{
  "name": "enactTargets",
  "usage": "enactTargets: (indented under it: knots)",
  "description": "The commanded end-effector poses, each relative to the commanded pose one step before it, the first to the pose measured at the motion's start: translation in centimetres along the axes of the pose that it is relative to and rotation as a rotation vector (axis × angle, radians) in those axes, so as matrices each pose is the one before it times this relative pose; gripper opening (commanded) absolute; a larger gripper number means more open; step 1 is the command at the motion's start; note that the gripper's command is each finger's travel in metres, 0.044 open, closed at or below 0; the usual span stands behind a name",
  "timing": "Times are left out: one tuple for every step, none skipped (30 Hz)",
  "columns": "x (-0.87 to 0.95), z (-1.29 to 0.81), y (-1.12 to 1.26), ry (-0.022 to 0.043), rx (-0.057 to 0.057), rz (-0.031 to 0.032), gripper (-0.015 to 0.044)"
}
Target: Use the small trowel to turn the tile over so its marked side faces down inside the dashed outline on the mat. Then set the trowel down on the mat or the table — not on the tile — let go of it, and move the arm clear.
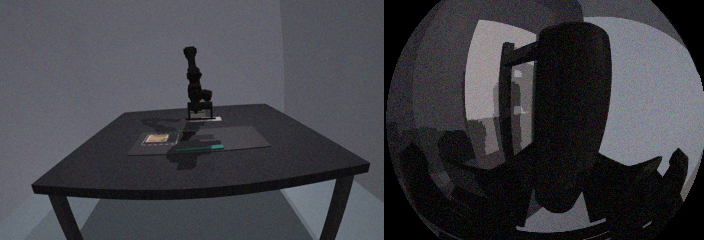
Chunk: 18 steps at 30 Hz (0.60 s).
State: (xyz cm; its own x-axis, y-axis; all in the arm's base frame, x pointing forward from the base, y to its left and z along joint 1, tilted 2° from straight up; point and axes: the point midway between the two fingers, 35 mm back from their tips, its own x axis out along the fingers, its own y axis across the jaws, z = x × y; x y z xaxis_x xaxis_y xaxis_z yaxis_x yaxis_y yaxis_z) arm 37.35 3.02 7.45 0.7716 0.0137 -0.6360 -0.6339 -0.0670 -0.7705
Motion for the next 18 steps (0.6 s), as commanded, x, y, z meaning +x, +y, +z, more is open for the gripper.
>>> enactTargets:
  knots:
    - [-0.042, -0.045, -0.443, 0.00382, 0.0074, -0.01188, 0.0000]
    - [0.000, 0.000, 0.000, 0.00000, 0.0000, 0.00000, 0.0000]
    - [0.000, 0.000, 0.000, 0.00000, 0.0000, 0.00000, 0.0000]
    - [0.000, 0.000, 0.000, 0.00000, 0.0000, 0.00000, 0.0000]
    - [0.000, 0.000, 0.000, 0.00000, 0.0000, 0.00000, 0.0000]
    - [0.000, 0.000, 0.000, 0.00000, 0.0000, 0.00000, 0.0000]
    - [0.000, 0.000, 0.000, 0.00000, 0.0000, 0.00000, 0.0000]
    - [0.000, 0.000, 0.000, 0.00000, 0.0000, 0.00000, 0.0000]
    - [0.000, 0.000, 0.000, 0.00000, 0.0000, 0.00000, 0.0000]
    - [0.000, 0.000, 0.000, 0.00000, 0.0000, 0.00000, 0.0000]
    - [0.008, 0.009, 0.098, -0.00085, -0.0016, 0.00263, 0.0000]
    - [0.019, 0.024, 0.246, -0.00215, -0.0041, 0.00658, 0.0000]
    - [0.008, 0.010, 0.098, -0.00087, -0.0016, 0.00263, 0.0000]
    - [0.001, 0.000, 0.013, 0.00002, -0.0001, 0.00061, 0.0000]
    - [0.001, 0.000, 0.013, 0.00002, -0.0001, 0.00061, 0.0000]
    - [0.000, 0.000, 0.019, 0.00000, -0.0001, 0.00085, 0.0000]
    - [0.000, 0.000, 0.019, 0.00000, -0.0001, 0.00085, 0.0000]
    - [0.000, 0.000, 0.000, 0.00000, 0.0000, 0.00000, 0.0000]
